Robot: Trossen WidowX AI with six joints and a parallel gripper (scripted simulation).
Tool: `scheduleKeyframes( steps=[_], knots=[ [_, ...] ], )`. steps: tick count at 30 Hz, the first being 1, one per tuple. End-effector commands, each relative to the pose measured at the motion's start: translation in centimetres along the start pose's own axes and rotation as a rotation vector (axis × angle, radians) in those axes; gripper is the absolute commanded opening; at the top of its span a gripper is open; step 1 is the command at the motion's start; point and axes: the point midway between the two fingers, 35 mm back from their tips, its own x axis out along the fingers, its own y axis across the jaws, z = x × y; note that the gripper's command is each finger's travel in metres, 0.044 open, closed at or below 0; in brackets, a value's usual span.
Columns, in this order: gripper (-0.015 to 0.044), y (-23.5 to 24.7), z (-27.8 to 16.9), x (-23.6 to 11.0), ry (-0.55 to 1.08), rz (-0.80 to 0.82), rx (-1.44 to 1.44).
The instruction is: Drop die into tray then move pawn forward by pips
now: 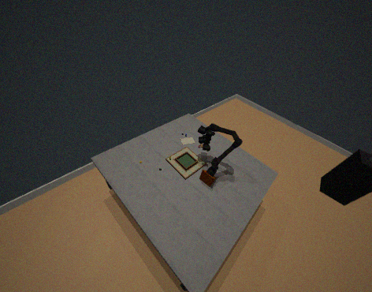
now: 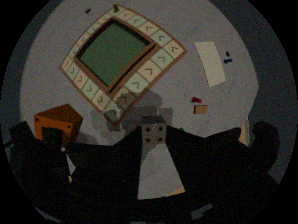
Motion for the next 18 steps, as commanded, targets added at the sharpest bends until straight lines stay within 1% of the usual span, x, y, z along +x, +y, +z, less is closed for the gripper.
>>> scheduleKeyframes(
  steps=[1, 18],
  knots=[
    [0.0000, 0.5, 2.0, 0.2, -0.010, 0.003, -0.082],
    [0.0000, 4.3, 9.8, 2.0, -0.003, 0.016, -0.480]
  ],
)
